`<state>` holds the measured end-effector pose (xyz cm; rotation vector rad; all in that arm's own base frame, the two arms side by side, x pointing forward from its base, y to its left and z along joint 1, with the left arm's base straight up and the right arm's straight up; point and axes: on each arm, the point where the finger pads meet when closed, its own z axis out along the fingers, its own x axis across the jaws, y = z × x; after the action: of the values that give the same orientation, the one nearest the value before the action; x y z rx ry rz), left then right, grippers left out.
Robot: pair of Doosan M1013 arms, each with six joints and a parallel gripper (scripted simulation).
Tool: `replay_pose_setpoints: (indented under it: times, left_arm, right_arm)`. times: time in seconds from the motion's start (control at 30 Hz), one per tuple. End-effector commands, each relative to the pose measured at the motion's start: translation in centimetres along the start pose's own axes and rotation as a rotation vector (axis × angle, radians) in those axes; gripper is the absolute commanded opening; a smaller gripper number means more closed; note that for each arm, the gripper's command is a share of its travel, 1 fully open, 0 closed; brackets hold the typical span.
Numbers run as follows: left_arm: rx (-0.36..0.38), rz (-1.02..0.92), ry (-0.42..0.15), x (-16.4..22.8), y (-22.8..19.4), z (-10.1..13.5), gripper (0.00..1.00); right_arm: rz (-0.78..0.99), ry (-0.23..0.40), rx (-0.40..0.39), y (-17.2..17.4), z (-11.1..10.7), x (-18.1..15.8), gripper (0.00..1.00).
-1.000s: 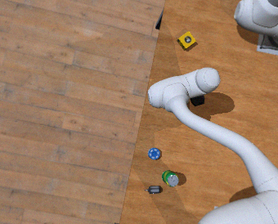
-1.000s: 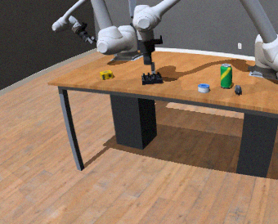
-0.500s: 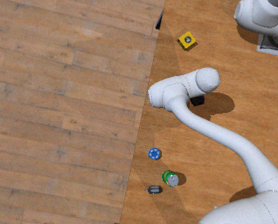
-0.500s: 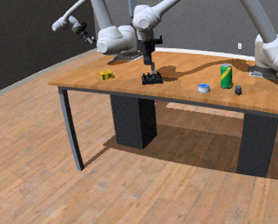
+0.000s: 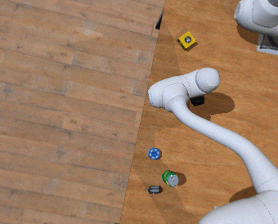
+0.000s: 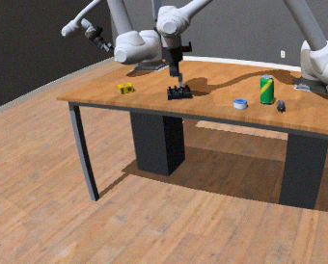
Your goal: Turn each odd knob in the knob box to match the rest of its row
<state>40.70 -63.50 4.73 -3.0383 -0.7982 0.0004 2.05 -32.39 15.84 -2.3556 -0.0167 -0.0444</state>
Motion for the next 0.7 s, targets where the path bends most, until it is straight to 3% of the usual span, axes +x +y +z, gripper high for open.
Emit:
replay_pose_setpoints:
  times: [0.0, 0.17, 0.43, 0.67]
  left_arm:
    - [-0.002, 0.000, 0.000, 0.0, 0.1, -0.1, 0.46]
    - [-0.002, 0.000, 0.000, 0.0, 0.0, -0.6, 0.46]
    - [-0.002, 0.000, 0.000, 0.0, 0.0, -3.7, 0.46]
    - [-0.002, 0.000, 0.000, 0.0, 0.0, -3.9, 0.46]
  right_arm:
    - [0.000, 0.000, -0.001, 0.0, 0.0, 0.0, 1.00]
    - [0.000, 0.000, -0.001, 0.0, 0.0, 0.0, 1.00]
    - [0.000, 0.000, -0.001, 0.0, 0.0, 0.0, 1.00]
    - [0.000, 0.000, -0.001, 0.0, 0.0, 0.0, 1.00]
